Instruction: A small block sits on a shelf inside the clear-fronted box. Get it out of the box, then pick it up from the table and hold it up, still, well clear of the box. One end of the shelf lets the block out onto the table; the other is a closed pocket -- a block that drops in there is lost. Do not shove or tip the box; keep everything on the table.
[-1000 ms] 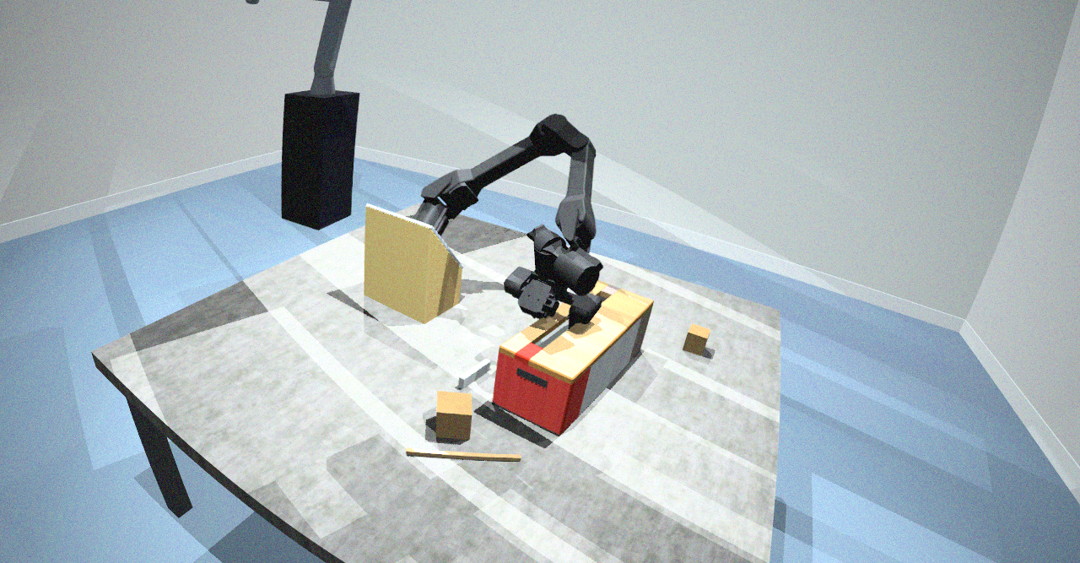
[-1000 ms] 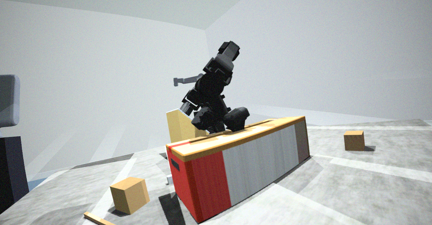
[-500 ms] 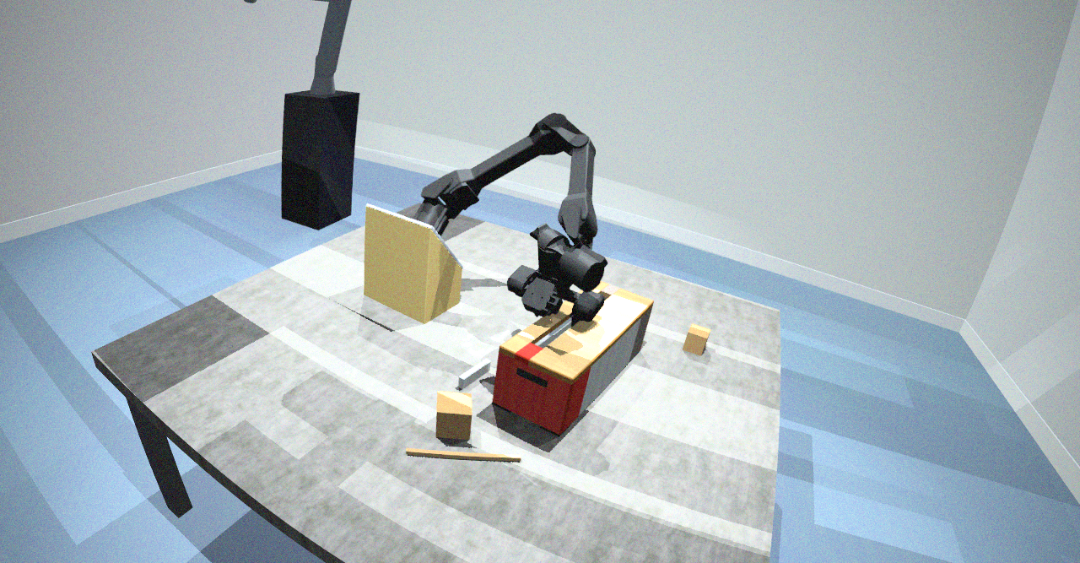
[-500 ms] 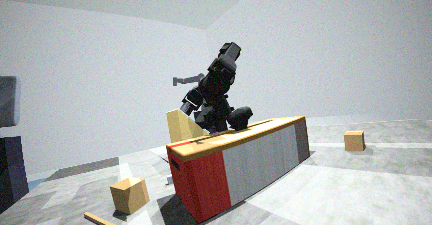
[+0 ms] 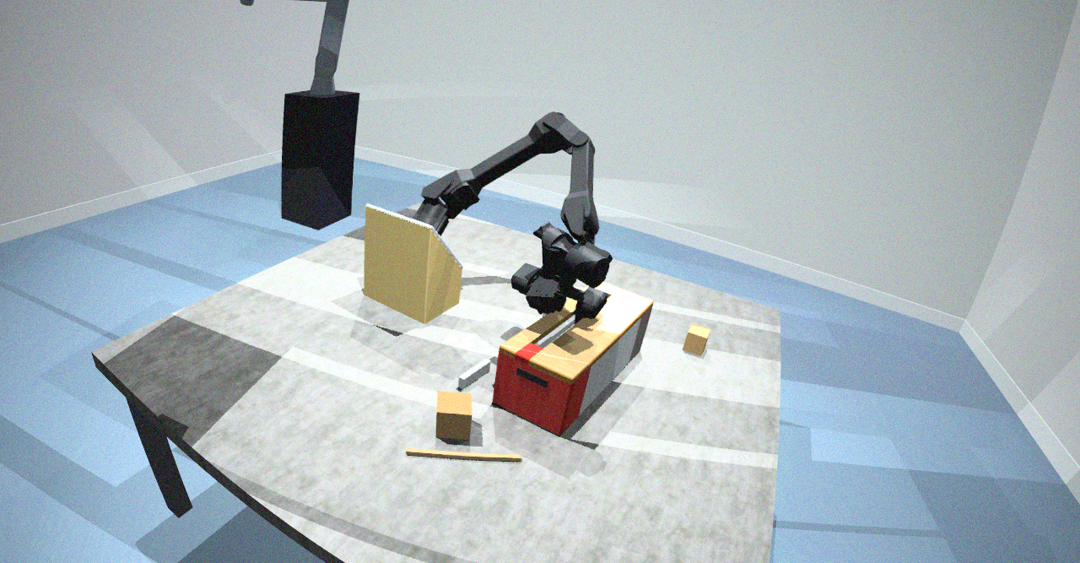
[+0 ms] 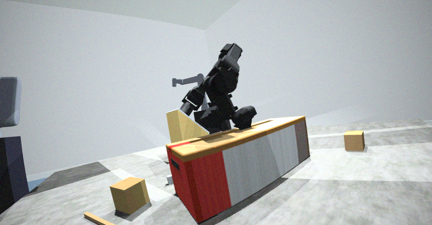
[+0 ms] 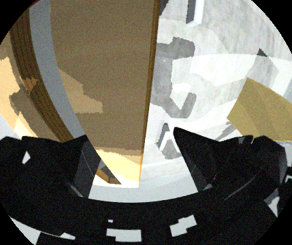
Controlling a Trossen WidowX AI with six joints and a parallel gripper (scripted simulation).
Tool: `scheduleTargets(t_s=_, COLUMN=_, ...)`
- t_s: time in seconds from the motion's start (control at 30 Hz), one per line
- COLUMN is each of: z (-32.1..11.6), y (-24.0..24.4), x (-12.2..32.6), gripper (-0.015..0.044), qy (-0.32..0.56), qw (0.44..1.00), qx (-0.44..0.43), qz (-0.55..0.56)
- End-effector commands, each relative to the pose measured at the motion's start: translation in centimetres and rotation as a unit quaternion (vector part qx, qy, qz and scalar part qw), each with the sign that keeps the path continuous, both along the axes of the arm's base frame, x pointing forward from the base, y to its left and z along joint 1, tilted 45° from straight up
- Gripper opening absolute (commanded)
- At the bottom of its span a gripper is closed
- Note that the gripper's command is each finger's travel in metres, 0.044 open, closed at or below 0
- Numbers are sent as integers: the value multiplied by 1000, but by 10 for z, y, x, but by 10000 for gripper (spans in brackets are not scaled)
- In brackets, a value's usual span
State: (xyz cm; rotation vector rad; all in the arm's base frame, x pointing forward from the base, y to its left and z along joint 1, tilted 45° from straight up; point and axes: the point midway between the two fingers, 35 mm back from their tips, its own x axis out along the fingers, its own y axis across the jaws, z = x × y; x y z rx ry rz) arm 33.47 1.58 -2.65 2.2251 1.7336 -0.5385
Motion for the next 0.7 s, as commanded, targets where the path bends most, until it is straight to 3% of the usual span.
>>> scheduleTargets(t_s=0.0, z=-1, y=0, x=-1, gripper=400, qy=2, qw=1000, qx=3, qz=0)
scheduleTargets(t_s=0.67, z=1, y=3, x=-1, gripper=400, qy=2, qw=1000, qx=3, qz=0)
